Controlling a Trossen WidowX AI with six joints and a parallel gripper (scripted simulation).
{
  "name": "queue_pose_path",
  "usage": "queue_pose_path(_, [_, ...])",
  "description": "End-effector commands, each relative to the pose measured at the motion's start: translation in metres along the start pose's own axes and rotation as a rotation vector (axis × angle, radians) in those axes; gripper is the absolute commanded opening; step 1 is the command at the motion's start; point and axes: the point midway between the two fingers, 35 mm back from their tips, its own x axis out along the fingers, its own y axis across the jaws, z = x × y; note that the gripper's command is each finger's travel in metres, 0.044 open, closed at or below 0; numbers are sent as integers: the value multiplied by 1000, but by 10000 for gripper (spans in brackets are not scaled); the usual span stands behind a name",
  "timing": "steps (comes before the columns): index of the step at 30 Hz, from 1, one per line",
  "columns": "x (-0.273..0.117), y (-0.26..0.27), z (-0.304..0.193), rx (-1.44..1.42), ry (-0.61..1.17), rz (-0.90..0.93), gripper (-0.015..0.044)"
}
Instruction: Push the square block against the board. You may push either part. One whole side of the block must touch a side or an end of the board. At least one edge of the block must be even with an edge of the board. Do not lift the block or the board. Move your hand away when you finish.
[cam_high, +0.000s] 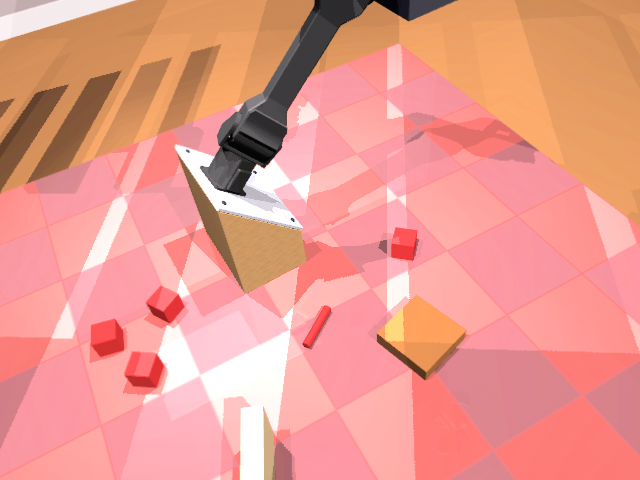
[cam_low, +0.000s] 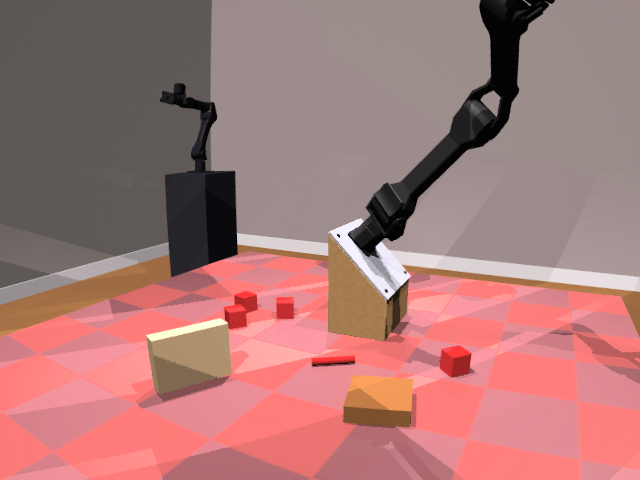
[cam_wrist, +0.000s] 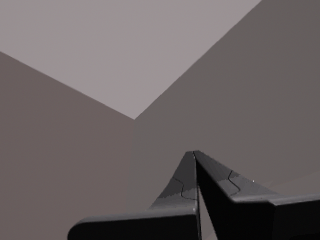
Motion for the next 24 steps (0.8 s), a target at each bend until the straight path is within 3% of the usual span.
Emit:
queue_pose_path(1, [-1, -61, -19, -29, 69, -130, 0])
queue_pose_path(12, [-29, -198, -60, -82, 250, -446, 0])
queue_pose_path(24, [-99, -334, -88, -93, 434, -802, 0])
